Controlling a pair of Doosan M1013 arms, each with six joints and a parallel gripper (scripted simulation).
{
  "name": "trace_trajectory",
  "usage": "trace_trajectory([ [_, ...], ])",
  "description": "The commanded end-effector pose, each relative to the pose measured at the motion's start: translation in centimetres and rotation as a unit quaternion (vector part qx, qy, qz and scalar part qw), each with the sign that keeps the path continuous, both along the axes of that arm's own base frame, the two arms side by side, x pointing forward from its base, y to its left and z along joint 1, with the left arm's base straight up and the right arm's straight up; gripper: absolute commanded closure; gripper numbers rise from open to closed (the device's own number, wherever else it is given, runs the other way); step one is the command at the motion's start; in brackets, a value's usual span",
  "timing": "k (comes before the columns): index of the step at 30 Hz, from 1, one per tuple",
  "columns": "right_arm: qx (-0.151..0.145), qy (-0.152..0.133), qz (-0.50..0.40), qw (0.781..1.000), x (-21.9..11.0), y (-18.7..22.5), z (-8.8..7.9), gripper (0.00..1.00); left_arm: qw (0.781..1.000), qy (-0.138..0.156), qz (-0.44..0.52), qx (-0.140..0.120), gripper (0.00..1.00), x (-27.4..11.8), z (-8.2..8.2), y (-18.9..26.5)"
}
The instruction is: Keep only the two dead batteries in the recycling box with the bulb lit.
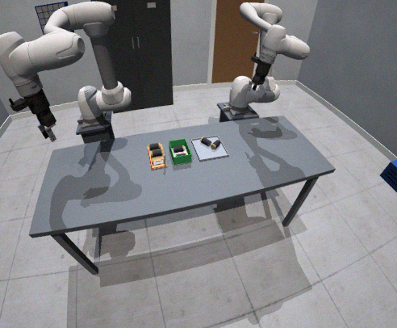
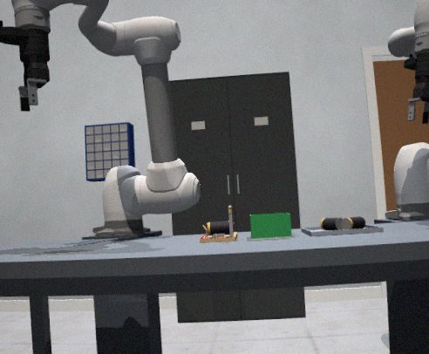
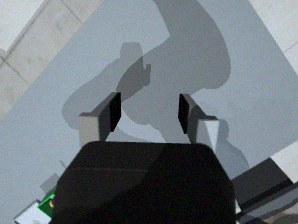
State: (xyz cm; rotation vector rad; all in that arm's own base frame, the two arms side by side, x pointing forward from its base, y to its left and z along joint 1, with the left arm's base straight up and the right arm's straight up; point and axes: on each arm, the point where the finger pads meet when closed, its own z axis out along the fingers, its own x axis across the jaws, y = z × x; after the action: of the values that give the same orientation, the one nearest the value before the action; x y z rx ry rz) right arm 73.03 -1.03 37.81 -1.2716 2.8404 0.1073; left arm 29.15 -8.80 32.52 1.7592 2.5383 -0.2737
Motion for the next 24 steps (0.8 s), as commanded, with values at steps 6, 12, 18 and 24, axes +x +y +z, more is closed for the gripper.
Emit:
trace_trajectory([
  [6, 0.000, -0.001, -0.002, 1.000, 0.0, -0.1, 0.1, 0.00, 1.000, 0.001, 0.006, 0.002, 0.00, 0.4, 0.1, -0.3],
  [12, 0.000, 0.002, -0.021, 1.000, -0.4, -1.2, 0.0, 0.00, 0.998, 0.013, 0.064, 0.017, 0.00, 4.3, 0.3, -4.0],
  [18, -0.001, 0.009, -0.065, 0.998, -1.5, -3.7, -0.3, 0.00, 0.994, 0.020, 0.107, 0.028, 0.00, 7.0, 0.2, -7.2],
  [24, -0.002, 0.021, -0.140, 0.990, -3.5, -7.7, -0.8, 0.00, 0.985, 0.027, 0.163, 0.042, 0.00, 10.3, -0.2, -12.0],
])
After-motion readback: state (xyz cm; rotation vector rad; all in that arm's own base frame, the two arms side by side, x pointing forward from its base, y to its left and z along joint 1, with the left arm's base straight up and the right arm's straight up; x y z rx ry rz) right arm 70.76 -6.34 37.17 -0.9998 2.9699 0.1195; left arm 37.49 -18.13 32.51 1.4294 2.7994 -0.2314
